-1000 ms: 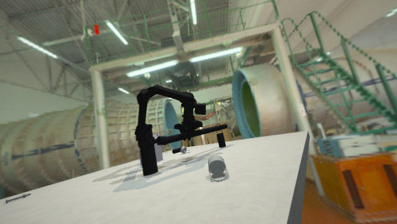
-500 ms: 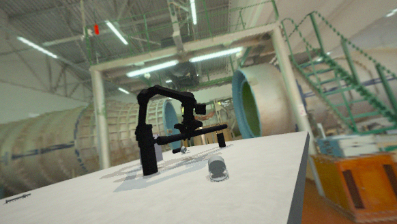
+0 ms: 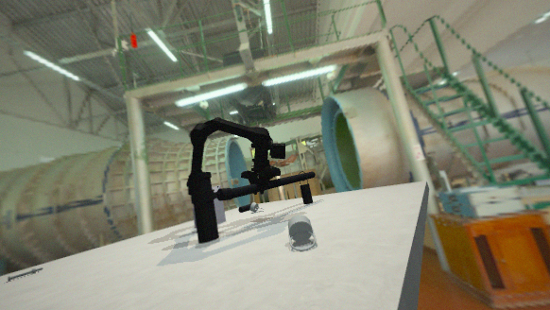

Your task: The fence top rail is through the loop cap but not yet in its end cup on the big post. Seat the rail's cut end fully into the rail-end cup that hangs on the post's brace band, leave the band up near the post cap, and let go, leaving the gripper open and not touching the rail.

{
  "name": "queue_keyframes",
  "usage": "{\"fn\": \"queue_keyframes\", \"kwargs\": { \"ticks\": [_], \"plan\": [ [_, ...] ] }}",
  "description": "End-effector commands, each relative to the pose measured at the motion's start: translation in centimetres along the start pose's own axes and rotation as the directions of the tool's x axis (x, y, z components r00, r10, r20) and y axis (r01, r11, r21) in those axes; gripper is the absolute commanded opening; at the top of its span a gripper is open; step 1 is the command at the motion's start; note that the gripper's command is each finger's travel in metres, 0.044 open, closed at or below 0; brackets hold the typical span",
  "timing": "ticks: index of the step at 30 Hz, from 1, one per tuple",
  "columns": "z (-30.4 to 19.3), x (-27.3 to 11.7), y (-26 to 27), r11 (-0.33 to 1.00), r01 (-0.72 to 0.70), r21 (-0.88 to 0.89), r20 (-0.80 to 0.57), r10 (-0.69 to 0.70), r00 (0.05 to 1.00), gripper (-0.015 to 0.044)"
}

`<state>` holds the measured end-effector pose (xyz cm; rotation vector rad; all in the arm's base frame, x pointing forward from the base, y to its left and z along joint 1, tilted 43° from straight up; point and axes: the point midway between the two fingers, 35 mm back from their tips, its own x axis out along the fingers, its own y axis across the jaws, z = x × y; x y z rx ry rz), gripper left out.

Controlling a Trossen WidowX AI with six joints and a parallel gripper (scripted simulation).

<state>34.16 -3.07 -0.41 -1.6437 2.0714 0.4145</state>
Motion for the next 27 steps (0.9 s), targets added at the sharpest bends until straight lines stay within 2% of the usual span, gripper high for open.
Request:
{"fn": "queue_keyframes", "kwargs": {
  "ticks": [1,27],
  "plan": [
    [-0.2,-0.1,-0.1,1.0,0.006,0.002,-0.002,-0.006,1.0,0.0],
    [-1.4,-0.4,-0.2,1.0,0.006,0.002,-0.002,-0.006,1.0,0.0]
  ]
}}
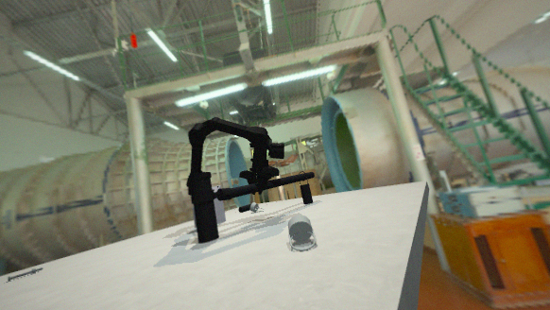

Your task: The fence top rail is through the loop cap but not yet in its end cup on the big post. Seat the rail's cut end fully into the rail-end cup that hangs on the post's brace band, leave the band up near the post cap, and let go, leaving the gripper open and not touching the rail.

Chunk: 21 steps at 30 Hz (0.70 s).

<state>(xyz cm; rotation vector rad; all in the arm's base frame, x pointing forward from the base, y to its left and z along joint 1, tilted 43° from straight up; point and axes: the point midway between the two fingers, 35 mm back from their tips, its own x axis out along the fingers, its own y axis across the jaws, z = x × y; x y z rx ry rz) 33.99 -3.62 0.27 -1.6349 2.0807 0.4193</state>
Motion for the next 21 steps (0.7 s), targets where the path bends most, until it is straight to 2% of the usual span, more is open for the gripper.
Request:
{"fn": "queue_keyframes", "kwargs": {
  "ticks": [1,21],
  "plan": [
    [-0.57,-0.5,-0.18,1.0,0.015,0.003,-0.002,-0.015,1.0,0.0],
    [-1.5,-0.47,-0.26,1.0,0.015,0.003,-0.002,-0.015,1.0,0.0]
  ]
}}
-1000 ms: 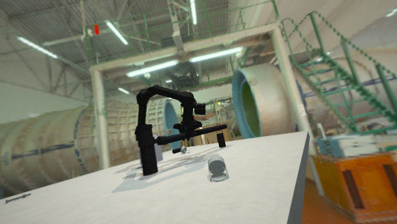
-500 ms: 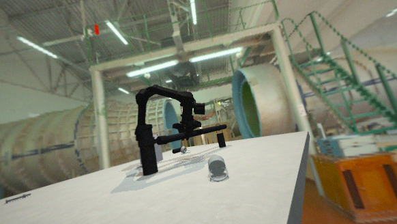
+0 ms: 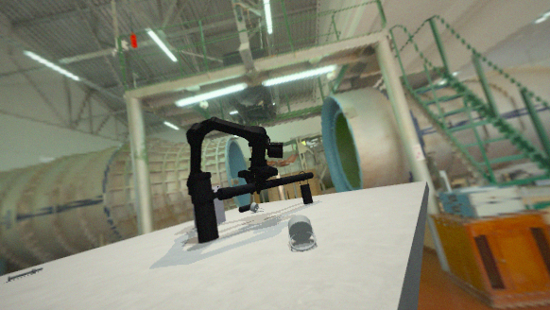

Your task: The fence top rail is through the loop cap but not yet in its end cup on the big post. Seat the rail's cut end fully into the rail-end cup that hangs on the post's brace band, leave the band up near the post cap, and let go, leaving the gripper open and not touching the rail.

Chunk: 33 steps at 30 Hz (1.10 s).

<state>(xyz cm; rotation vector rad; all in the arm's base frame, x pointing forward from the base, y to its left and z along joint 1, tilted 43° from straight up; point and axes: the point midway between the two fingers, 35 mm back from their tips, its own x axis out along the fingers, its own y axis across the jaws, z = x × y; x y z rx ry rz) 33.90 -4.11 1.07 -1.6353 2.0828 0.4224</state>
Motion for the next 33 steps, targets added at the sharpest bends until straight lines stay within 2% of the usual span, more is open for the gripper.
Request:
{"fn": "queue_keyframes", "kwargs": {
  "ticks": [1,32,33],
  "plan": [
    [-0.61,-0.46,-0.19,1.0,0.017,0.006,-0.002,-0.017,1.0,0.0],
    [-1.07,0.21,-0.07,1.0,-0.001,-0.002,0.0,0.001,1.0,0.0],
    [-1.07,0.21,-0.07,1.0,-0.001,-0.002,0.0,0.001,1.0,0.0026]
  ]
}}
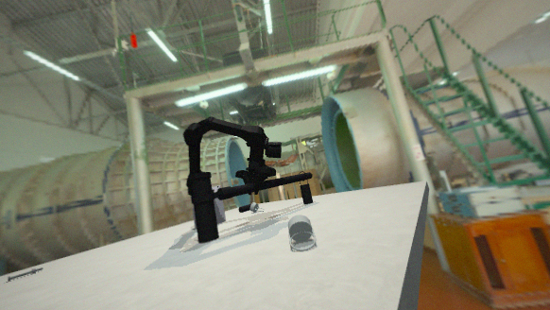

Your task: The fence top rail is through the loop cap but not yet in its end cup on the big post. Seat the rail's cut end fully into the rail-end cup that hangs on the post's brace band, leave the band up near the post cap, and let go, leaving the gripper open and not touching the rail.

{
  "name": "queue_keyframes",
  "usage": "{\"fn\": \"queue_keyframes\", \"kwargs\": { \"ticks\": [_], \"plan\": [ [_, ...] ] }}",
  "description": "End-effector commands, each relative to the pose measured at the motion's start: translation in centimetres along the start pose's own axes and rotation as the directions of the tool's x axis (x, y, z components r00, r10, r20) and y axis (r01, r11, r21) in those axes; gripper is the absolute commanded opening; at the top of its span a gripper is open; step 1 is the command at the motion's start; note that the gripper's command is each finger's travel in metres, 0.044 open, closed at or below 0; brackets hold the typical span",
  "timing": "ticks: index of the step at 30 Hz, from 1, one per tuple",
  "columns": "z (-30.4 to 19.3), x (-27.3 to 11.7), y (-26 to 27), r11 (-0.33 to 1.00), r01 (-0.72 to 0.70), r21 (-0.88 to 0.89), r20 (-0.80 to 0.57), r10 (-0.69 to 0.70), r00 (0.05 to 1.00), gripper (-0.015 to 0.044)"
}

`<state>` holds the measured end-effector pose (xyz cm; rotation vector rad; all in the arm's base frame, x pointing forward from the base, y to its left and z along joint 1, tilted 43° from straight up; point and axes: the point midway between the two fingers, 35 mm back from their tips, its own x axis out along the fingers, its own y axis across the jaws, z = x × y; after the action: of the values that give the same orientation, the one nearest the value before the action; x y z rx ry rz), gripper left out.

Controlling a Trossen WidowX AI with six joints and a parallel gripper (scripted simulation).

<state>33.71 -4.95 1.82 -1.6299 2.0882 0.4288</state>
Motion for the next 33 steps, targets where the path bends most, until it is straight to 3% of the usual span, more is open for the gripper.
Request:
{"fn": "queue_keyframes", "kwargs": {
  "ticks": [1,16,27,33],
  "plan": [
    [0.0,-0.1,0.0,1.0,0.006,0.001,-0.002,-0.006,1.0,0.0052],
    [1.1,-2.0,0.0,1.0,0.004,0.0,0.003,-0.004,1.0,0.044],
    [2.5,-4.9,0.3,1.0,0.01,-0.006,0.006,-0.01,1.0,0.044],
    [2.4,-8.6,0.8,0.997,0.067,-0.041,0.05,-0.065,0.997,0.044]
  ]
}}
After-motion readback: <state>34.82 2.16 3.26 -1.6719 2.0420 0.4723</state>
